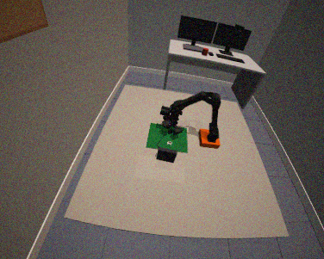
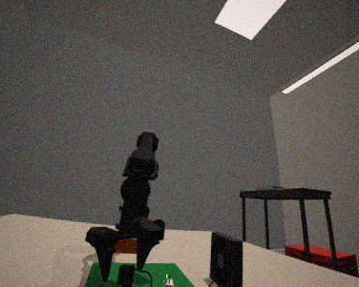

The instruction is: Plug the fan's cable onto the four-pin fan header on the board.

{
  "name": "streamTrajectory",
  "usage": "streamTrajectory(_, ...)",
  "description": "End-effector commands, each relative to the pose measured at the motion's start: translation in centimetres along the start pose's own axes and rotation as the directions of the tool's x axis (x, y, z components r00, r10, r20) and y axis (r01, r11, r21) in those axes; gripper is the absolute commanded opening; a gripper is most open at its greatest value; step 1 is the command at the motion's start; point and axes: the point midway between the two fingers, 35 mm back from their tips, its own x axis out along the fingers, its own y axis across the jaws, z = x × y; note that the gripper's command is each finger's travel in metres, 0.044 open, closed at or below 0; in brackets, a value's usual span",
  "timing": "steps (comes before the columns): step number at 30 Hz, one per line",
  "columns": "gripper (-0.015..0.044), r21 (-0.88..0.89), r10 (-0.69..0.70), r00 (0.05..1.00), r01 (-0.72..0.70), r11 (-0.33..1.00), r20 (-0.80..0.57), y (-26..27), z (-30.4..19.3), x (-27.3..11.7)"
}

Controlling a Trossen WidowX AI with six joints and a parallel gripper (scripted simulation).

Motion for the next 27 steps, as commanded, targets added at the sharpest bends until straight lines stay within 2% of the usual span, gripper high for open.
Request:
streamTrajectory(1,0.0440,0.001,0.007,1.000,-0.007,1.000,-0.002,0.23,-0.17,0.76)
streamTrajectory(7,0.0440,0.001,0.007,1.000,-0.007,1.000,-0.002,0.25,-0.18,0.99)
streamTrajectory(23,0.0020,0.000,0.001,1.000,-0.001,1.000,-0.002,0.09,-0.09,0.76)
streamTrajectory(24,0.0000,0.000,0.001,1.000,-0.001,1.000,-0.002,0.09,-0.09,0.76)
streamTrajectory(27,0.0000,0.000,0.002,1.000,-0.002,1.000,-0.002,0.07,-0.07,0.49)
